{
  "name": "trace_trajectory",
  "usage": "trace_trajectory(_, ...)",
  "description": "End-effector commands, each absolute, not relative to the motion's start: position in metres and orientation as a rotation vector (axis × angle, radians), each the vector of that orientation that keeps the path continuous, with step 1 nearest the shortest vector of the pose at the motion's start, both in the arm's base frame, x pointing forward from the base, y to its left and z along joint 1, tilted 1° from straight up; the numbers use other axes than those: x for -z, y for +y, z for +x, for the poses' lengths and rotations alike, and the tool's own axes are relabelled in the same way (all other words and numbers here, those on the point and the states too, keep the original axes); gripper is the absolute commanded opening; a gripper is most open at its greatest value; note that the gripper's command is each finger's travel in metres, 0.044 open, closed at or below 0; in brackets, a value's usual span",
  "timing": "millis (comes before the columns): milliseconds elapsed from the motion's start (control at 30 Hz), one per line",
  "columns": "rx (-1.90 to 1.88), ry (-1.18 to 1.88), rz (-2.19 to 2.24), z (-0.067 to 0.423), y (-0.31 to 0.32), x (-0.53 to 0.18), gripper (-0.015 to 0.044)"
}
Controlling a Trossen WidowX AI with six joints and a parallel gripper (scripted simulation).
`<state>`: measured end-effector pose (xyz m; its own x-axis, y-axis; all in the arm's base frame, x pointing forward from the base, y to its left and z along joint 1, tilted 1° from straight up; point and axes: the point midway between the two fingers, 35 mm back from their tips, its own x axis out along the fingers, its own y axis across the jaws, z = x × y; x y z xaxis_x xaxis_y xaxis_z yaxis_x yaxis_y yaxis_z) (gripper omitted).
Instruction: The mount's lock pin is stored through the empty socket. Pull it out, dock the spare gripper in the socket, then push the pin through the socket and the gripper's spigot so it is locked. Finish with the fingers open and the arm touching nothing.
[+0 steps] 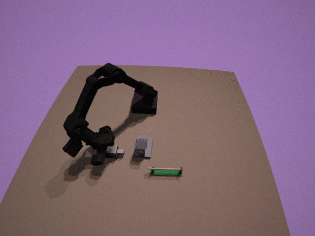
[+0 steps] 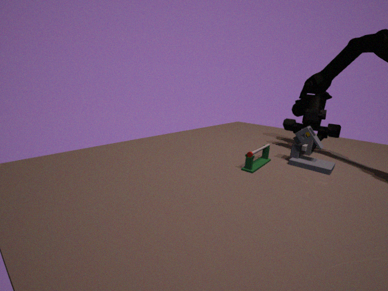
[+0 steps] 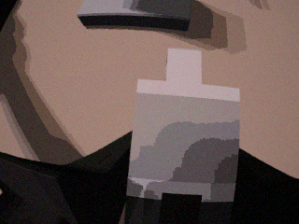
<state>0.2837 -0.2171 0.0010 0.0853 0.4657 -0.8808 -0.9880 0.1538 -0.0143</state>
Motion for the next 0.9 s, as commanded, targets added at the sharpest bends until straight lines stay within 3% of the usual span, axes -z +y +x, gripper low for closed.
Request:
trace_trajectory(0, -1.260, 0.870, -0.770, 0.284, -0.217, -0.004, 0.0085)
trace_trajectory(133, -1.252, 0.874, -0.763, 0.285, -0.218, -0.020, 0.0000)
trace_trajectory(667, -1.209, 0.897, -0.720, 0.282, -0.213, -0.115, 0.0000)
trace_trajectory(867, -1.217, 0.902, -0.723, 0.280, -0.213, -0.115, 0.0000)
